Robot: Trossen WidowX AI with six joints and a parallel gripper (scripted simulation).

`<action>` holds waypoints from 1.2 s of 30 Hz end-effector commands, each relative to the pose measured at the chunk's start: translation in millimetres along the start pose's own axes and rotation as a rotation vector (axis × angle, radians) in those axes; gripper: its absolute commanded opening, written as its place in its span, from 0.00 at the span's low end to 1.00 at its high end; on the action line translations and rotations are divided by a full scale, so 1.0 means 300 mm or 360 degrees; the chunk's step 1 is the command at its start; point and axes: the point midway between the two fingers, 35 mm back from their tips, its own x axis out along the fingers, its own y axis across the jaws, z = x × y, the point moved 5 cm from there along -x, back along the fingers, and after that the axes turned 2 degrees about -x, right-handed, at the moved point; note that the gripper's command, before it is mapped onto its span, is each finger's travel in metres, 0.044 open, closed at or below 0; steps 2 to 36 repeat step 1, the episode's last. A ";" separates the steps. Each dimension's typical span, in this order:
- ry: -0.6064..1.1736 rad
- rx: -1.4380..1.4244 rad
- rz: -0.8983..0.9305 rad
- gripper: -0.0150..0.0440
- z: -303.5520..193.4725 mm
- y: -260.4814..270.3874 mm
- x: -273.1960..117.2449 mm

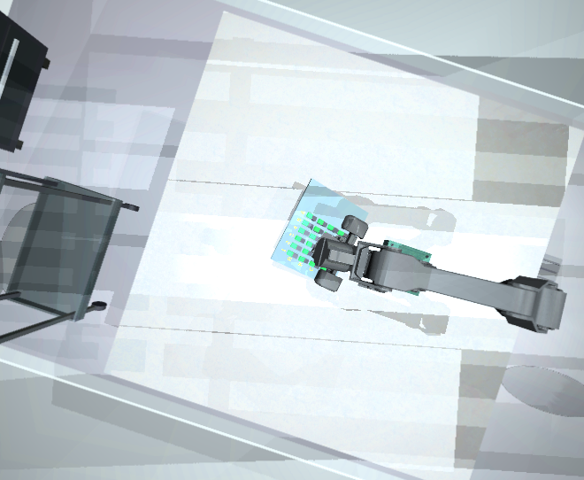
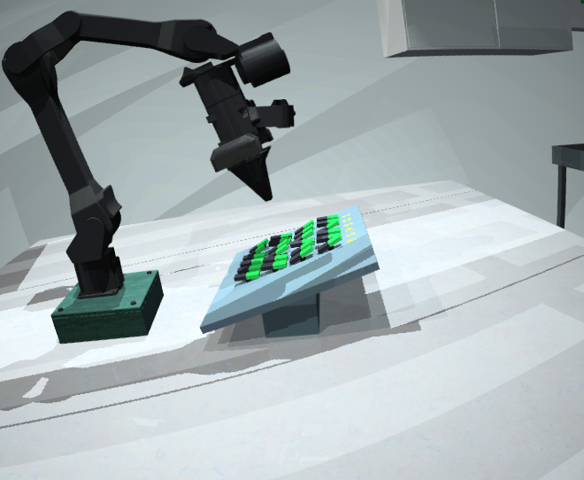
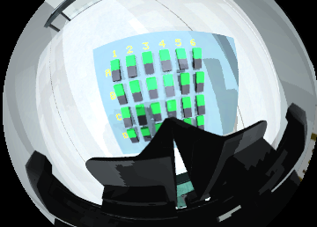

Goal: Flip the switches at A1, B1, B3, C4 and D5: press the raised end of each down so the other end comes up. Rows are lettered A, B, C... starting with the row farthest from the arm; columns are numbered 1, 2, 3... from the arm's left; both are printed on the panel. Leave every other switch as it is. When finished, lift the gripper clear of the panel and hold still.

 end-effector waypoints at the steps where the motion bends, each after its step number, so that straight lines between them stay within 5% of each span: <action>1: 0.0003 0.0007 -0.0008 0.25 0.003 -0.001 0.001; 36: 0.0003 0.0007 -0.0008 0.25 0.003 -0.001 0.001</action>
